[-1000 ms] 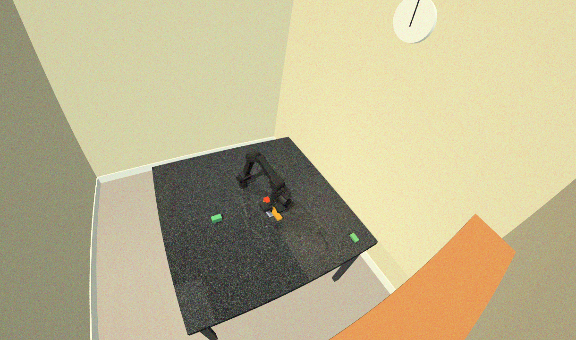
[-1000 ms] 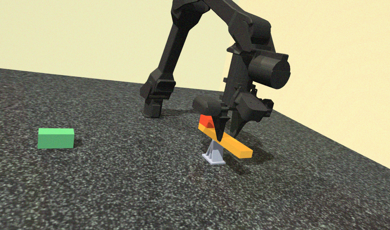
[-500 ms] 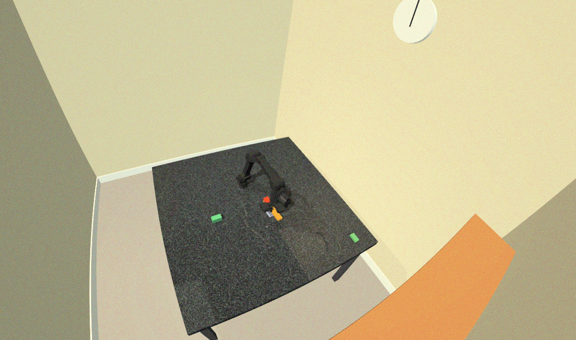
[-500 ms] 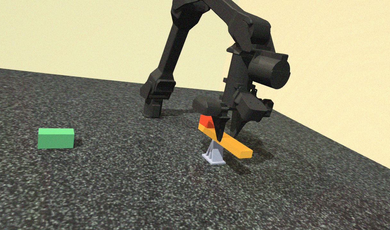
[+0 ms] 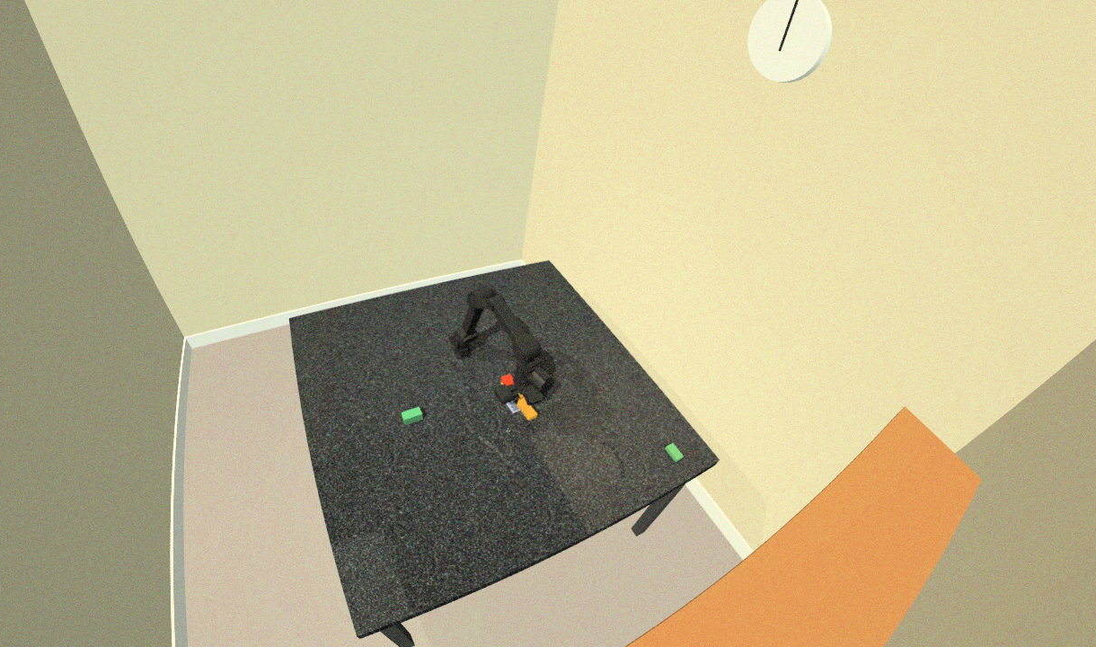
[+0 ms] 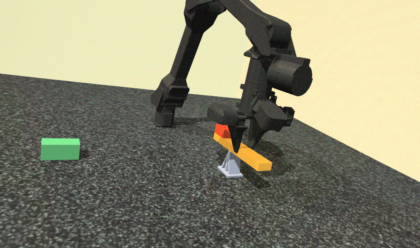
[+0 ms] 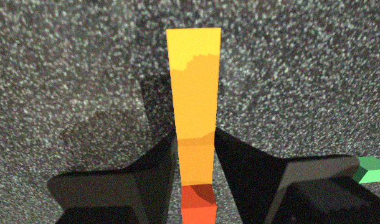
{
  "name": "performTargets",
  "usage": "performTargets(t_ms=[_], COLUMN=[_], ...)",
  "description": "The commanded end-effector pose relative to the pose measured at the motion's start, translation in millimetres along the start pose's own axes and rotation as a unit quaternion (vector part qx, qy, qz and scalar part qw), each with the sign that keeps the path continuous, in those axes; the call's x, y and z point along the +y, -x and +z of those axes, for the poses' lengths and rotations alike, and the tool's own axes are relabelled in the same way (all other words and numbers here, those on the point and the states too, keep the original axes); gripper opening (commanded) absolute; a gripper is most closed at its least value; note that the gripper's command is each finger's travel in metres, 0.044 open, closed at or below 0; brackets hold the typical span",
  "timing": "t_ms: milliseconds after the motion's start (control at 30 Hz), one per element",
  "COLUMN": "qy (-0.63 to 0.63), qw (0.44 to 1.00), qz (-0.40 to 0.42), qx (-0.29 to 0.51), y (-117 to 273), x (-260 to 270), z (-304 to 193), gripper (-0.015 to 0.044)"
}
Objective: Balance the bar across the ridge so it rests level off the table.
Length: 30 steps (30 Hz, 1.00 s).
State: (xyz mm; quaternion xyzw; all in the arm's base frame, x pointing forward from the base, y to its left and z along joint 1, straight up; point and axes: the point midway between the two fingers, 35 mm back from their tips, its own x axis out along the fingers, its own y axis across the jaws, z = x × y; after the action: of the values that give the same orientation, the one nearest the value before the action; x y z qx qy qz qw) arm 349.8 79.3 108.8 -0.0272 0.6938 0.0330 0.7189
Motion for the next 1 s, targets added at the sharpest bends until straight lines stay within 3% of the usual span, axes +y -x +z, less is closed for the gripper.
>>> performTargets(t_ms=[0,967], qy=[0.0,0.0], qw=[1.0,1.0], qz=[-0.001,-0.001], qx=[0.0,0.0], y=[-1.1,-3.5], x=[-0.3,-0.3], z=[0.1,0.3], gripper=[0.0,0.0])
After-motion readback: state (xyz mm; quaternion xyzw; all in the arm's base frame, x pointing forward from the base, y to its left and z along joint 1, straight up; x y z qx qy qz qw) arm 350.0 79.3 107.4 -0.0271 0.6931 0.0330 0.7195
